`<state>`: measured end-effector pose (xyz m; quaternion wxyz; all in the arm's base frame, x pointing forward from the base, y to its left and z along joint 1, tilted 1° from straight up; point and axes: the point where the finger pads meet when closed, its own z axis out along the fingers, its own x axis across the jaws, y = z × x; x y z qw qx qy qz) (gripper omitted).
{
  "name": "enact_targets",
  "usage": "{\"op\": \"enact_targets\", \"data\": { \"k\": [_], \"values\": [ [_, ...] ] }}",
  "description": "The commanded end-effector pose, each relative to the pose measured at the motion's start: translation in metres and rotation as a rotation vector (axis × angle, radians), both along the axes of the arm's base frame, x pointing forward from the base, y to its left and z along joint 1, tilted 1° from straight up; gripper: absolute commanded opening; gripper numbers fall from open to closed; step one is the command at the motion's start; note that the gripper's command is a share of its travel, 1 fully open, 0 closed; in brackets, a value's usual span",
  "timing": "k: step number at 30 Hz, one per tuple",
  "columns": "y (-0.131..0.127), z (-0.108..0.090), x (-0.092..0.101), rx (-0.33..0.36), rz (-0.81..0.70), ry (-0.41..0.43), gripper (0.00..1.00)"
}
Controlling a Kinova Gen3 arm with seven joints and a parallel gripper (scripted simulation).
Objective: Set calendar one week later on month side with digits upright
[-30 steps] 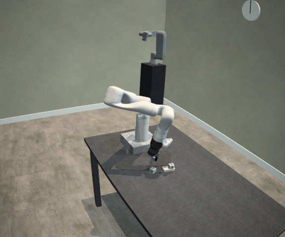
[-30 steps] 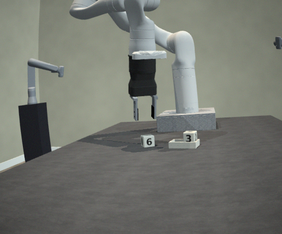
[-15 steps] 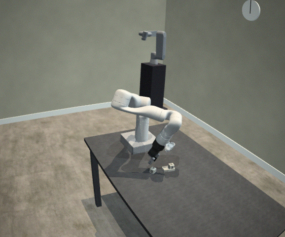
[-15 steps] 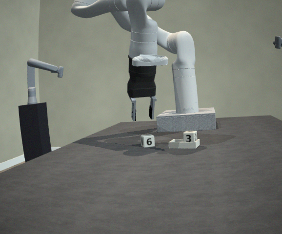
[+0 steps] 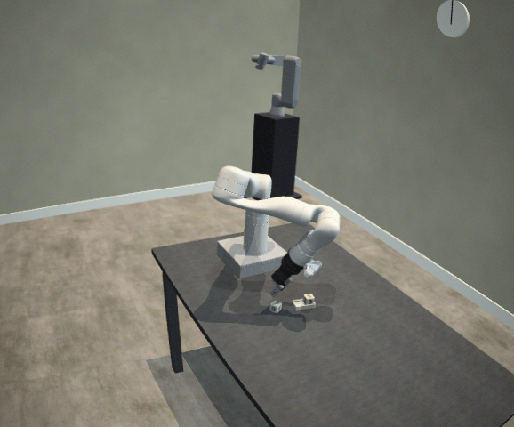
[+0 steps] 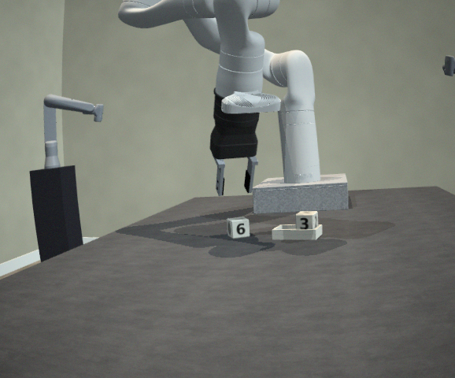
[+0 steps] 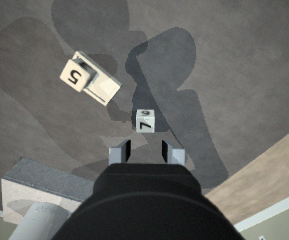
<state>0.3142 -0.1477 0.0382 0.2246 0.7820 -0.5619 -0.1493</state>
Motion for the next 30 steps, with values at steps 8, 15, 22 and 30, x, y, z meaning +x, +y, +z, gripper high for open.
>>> {"op": "enact_targets", "data": {
  "k": [8, 15, 22, 30],
  "values": [
    [0.0022, -0.0024, 0.0033, -0.054, -0.001, 0.163, 0.90],
    [0.0030, -0.0018, 0.0040, -0.076, -0.001, 0.221, 0.90],
    [0.0031, -0.0017, 0.0040, -0.078, -0.001, 0.226, 0.90],
    [0.0031, -0.0018, 0.0040, -0.078, -0.001, 0.226, 0.90]
  ]
}}
